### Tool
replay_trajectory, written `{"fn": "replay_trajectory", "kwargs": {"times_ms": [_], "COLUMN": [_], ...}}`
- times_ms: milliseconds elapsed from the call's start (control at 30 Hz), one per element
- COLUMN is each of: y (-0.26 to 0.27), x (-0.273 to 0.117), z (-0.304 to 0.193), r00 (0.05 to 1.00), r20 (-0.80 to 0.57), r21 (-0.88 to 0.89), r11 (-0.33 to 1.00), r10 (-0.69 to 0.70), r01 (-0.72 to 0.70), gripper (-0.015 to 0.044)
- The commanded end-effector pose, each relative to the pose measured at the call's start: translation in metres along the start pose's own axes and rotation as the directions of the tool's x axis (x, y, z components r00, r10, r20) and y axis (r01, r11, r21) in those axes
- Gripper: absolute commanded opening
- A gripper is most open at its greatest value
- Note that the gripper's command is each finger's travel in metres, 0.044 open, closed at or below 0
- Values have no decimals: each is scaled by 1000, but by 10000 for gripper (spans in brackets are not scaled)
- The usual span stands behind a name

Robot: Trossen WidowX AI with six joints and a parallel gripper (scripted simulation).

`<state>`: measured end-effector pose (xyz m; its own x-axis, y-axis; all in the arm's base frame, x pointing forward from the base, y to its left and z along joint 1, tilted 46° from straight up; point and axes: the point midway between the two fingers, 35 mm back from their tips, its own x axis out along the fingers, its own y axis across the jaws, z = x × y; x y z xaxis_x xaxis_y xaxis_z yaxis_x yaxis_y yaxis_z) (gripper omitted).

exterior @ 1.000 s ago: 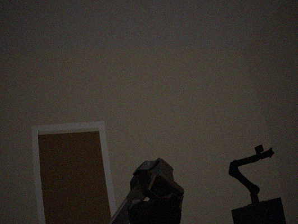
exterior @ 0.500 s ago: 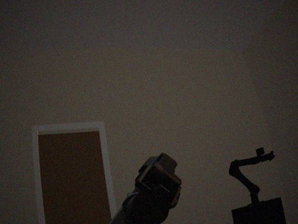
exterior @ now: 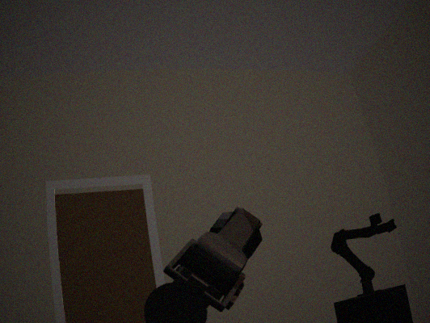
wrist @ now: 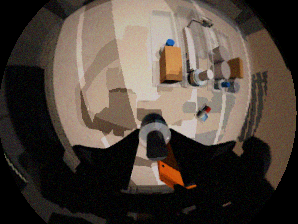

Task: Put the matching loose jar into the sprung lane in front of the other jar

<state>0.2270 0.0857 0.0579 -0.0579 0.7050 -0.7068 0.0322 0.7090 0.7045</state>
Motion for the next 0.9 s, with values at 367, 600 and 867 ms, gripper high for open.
{"fn": "replay_trajectory", "kwargs": {"times_ms": [367,600,867], "y": [-53,-79,-111], "x": [14,23,34], "z": [33,44,52], "r00": [1000,1000,1000], "r20": [3,3,3], "r21": [-10,-18,-29], "r11": [1000,1000,1000], "r10": [-6,-2,3], "r01": [6,2,-3], "gripper": [0,0,0]}}
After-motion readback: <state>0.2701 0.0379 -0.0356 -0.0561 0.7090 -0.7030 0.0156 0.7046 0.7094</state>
